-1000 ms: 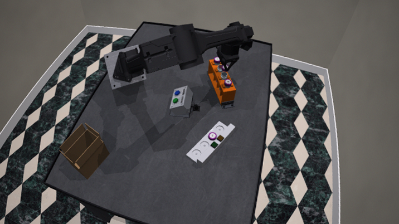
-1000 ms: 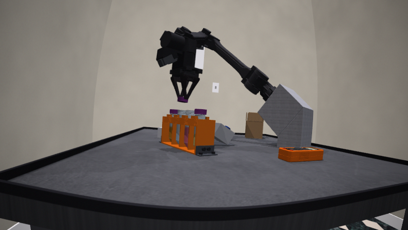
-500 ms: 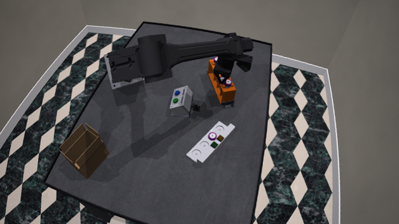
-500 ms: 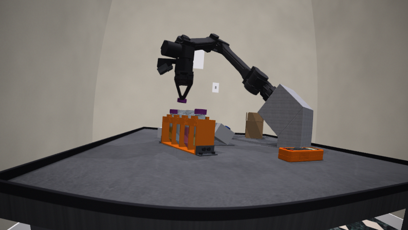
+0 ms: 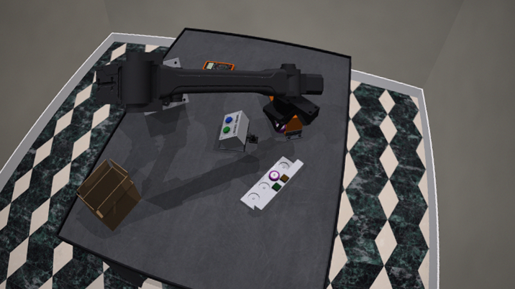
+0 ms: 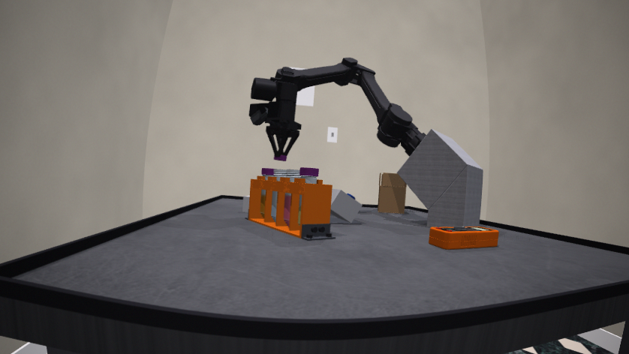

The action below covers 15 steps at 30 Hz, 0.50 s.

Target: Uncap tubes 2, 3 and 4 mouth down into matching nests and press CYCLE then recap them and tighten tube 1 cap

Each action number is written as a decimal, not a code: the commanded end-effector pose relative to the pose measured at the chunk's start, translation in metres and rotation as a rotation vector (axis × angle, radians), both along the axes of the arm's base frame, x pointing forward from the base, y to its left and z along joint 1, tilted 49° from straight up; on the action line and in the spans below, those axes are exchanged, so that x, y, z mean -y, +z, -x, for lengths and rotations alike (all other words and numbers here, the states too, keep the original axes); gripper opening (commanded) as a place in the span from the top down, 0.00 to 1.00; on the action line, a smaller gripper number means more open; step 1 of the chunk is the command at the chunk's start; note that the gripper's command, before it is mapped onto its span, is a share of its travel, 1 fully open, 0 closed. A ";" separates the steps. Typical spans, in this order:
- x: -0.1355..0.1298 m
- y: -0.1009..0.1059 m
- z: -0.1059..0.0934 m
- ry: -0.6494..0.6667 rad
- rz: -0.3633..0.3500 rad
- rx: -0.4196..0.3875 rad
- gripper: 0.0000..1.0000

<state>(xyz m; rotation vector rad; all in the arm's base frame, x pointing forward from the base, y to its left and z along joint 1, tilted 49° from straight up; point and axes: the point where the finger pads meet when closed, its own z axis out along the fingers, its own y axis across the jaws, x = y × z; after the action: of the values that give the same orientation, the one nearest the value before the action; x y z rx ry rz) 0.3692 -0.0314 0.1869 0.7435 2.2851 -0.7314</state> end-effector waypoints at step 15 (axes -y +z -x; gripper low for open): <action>0.097 0.091 0.033 0.022 0.027 0.017 1.00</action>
<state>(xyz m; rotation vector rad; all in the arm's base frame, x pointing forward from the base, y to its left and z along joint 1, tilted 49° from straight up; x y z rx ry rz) 0.3316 -0.1135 0.2452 0.7779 2.2734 -0.7379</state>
